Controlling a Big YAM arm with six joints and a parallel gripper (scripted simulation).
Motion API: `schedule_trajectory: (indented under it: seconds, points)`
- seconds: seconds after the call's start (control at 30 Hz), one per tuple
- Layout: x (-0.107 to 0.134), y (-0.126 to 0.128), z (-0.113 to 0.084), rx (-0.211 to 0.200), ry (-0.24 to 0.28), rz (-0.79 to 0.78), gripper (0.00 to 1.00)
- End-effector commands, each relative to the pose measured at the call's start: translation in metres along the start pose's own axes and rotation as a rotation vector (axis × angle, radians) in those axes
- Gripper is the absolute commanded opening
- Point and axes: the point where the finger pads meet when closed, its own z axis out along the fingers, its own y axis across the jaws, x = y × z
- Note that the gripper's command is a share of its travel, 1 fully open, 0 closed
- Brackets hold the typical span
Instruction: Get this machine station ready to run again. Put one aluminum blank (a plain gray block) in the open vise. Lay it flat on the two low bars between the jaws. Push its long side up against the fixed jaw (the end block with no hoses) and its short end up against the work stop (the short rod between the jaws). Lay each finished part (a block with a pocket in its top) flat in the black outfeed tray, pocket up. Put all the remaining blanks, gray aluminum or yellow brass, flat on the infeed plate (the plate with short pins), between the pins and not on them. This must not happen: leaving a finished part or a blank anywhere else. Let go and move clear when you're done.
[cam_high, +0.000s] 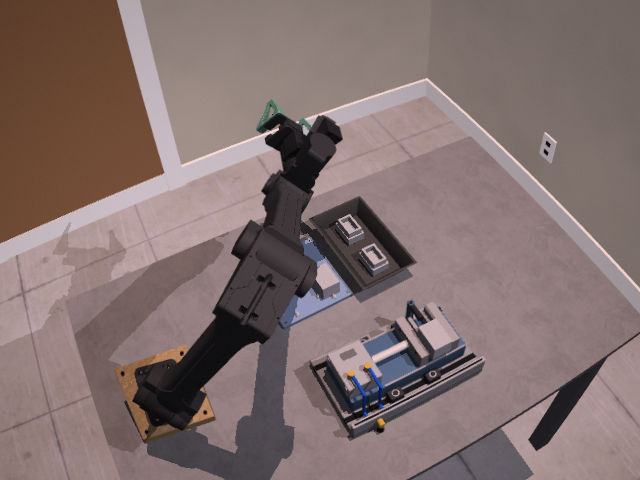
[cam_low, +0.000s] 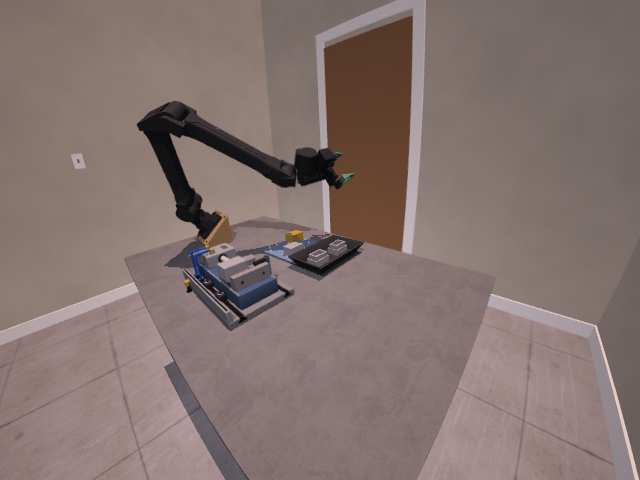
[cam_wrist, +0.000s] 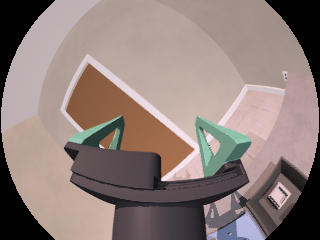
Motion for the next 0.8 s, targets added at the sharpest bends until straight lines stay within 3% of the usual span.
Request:
schedule_trajectory:
  seconds: [0.0, 0.5, 0.57, 0.67, 0.77]
  points:
    - [-0.005, 0.004, 0.001, -0.006, -0.007, -0.008, 1.00]
    - [-0.005, 0.004, 0.001, -0.006, -0.007, -0.008, 1.00]
    - [-0.018, 0.005, 0.004, -0.010, -0.026, -0.015, 1.00]
    - [-0.029, -0.001, 0.001, 0.015, -0.034, 0.016, 1.00]
    - [-0.045, -0.018, -0.005, 0.082, -0.037, 0.100, 1.00]
